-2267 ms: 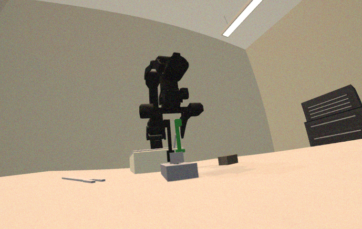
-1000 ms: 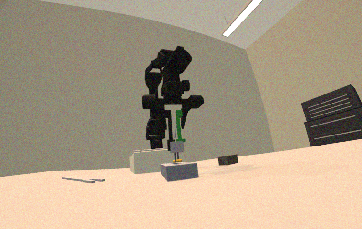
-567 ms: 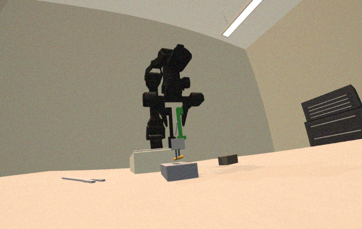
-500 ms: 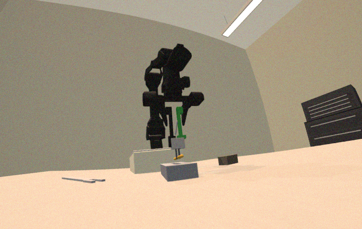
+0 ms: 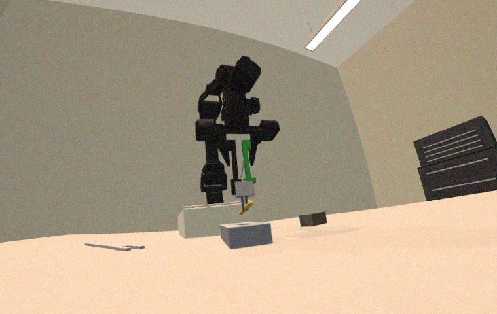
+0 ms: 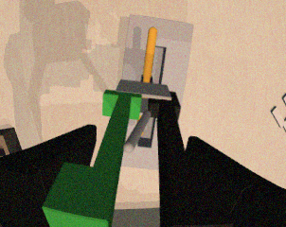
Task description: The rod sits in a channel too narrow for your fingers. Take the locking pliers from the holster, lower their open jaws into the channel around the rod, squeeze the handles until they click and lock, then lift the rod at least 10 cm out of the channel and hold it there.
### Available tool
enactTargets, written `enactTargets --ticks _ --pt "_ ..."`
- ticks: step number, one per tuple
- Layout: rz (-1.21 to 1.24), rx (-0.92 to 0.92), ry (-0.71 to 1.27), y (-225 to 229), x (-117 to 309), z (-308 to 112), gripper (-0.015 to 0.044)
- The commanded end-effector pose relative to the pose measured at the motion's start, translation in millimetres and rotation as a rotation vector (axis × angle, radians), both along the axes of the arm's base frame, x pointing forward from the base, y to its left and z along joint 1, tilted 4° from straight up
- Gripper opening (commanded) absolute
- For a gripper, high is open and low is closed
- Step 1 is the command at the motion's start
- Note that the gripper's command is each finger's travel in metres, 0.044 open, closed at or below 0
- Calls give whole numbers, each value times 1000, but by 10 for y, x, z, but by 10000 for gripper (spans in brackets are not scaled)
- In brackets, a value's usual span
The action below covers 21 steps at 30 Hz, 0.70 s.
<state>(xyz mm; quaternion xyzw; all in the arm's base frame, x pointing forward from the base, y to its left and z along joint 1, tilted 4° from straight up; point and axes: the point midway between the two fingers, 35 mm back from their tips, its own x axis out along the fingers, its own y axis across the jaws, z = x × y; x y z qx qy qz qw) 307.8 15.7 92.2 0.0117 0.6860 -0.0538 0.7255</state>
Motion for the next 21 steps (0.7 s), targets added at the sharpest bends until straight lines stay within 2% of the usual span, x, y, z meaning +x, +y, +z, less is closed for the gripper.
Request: enactTargets --ticks 1,21 --pt "0 -3 -44 -2 44 99 106" --pt "5 -12 -140 -8 119 283 106"
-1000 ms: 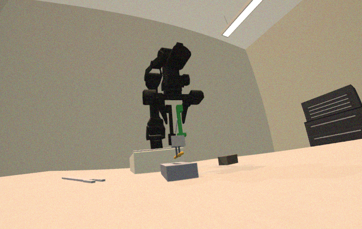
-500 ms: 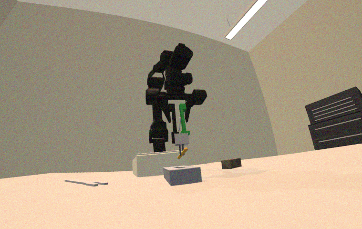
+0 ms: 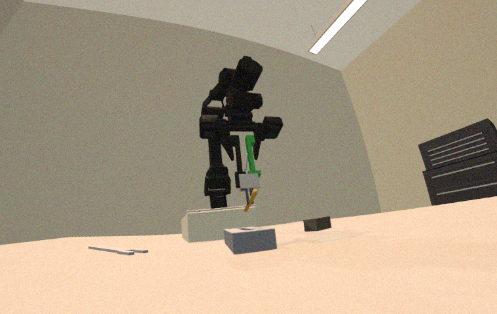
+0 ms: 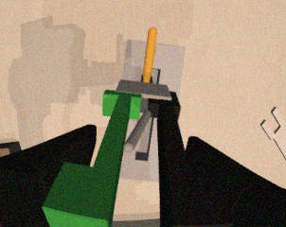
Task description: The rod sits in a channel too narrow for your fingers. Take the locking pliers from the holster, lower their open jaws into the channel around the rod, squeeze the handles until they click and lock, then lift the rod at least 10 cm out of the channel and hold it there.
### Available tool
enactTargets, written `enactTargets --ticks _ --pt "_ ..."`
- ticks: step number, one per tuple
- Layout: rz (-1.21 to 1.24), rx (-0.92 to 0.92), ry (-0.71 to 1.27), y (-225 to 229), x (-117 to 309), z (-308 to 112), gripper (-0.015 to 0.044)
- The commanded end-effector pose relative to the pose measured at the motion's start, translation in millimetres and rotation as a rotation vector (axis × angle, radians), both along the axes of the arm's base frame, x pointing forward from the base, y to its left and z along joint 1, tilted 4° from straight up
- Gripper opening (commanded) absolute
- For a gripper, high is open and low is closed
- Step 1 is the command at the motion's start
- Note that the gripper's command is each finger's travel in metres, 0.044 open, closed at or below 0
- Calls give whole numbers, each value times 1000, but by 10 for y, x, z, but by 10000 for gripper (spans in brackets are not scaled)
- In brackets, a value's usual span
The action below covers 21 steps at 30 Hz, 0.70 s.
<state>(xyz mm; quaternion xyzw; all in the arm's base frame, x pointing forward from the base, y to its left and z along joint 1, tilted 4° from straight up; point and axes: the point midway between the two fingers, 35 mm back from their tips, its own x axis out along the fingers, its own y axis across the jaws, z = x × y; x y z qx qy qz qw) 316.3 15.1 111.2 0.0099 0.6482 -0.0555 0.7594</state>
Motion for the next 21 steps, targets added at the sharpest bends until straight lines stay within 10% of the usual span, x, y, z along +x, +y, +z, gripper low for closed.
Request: enactTargets --ticks 1,21 --pt "2 -3 -44 -3 37 103 106" --pt "6 -13 -140 -10 98 299 106"
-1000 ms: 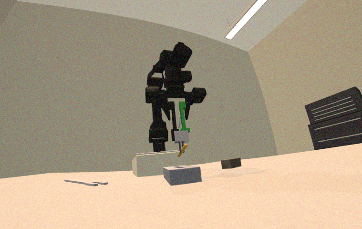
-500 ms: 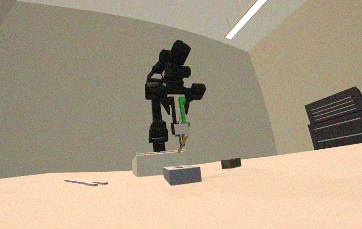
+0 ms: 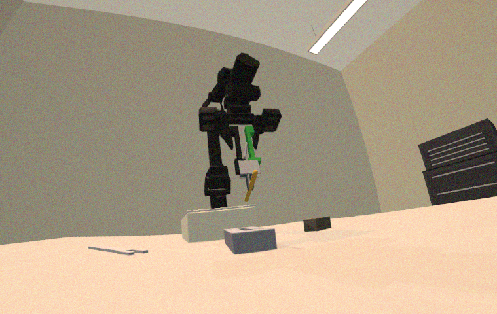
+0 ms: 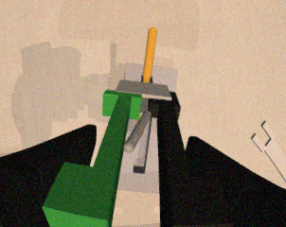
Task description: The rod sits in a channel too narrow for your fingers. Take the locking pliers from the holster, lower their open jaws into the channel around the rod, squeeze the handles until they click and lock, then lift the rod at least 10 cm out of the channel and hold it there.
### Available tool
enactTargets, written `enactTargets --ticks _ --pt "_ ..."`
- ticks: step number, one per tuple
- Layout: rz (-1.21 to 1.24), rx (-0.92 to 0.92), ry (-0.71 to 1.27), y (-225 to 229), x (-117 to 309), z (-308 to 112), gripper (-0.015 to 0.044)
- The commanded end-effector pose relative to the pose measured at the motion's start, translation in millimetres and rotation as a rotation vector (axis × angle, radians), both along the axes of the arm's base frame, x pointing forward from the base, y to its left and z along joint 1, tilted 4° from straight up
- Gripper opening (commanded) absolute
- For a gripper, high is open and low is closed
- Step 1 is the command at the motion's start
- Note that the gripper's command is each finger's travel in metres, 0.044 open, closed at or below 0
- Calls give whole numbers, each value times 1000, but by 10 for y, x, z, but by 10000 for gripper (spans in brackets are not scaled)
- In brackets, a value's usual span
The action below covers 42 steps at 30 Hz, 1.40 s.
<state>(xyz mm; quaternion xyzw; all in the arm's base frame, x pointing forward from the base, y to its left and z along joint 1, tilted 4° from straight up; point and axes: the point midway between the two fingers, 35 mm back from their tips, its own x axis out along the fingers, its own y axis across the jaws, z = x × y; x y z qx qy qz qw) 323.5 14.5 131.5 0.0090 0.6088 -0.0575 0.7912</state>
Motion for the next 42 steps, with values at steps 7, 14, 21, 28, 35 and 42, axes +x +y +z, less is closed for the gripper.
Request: enactTargets --ticks 7,14,21,28,35,42 --pt "6 -7 -72 -6 44 167 106" --pt "6 -10 -106 -8 60 240 106" --pt "7 -13 -139 -11 75 313 106" --pt "7 -14 -146 -12 77 329 106" --pt "7 -14 -146 -12 77 329 106" --pt "7 -14 -146 -12 77 329 106"
